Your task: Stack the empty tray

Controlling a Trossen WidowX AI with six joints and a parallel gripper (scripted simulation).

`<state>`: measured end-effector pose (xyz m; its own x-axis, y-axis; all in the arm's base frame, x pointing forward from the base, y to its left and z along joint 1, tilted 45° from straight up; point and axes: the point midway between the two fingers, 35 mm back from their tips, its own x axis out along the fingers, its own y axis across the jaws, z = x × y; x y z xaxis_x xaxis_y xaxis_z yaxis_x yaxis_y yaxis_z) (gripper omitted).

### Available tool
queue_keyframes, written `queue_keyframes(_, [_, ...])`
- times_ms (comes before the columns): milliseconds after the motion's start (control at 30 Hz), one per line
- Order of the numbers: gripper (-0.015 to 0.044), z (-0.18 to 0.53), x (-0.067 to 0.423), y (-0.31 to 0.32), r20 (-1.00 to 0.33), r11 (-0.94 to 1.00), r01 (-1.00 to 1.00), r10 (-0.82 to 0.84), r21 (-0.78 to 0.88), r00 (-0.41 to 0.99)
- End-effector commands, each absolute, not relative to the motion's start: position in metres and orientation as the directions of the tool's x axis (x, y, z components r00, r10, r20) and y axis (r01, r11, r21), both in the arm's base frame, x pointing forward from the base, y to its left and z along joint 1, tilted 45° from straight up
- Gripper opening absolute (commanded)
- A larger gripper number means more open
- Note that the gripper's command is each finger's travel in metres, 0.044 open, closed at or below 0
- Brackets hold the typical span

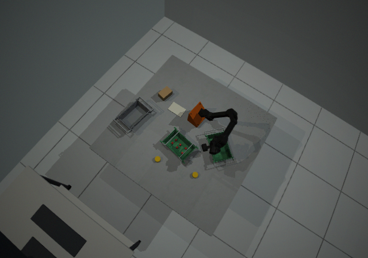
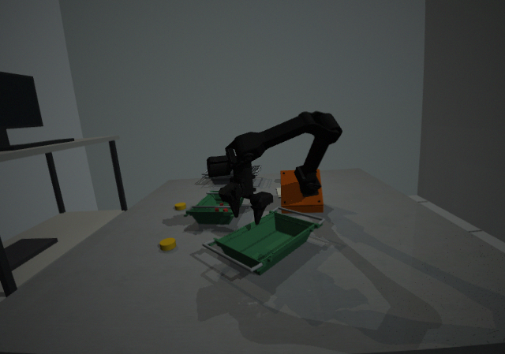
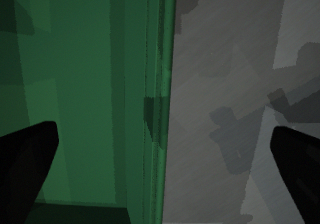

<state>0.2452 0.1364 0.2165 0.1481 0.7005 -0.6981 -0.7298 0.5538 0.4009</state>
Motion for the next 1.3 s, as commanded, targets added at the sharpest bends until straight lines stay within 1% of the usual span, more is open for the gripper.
queue_keyframes(0, [0.0440,0.203,0.247,0.145,-0.705,0.560,-0.724,0.694,0.403,0.144])
queue_keyframes(367, [0.0440,0.173,0.251,0.177,-0.702,0.558,-0.724,0.698,0.406,0.144])
queue_keyframes(600, [0.0440,0.171,0.251,0.179,-0.701,0.558,-0.724,0.698,0.406,0.144])
queue_keyframes(1100, [0.0220,0.171,0.251,0.179,-0.701,0.558,-0.724,0.698,0.406,0.144])
queue_keyframes(1267, [0.0187,0.171,0.251,0.179,-0.701,0.558,-0.724,0.698,0.406,0.144])
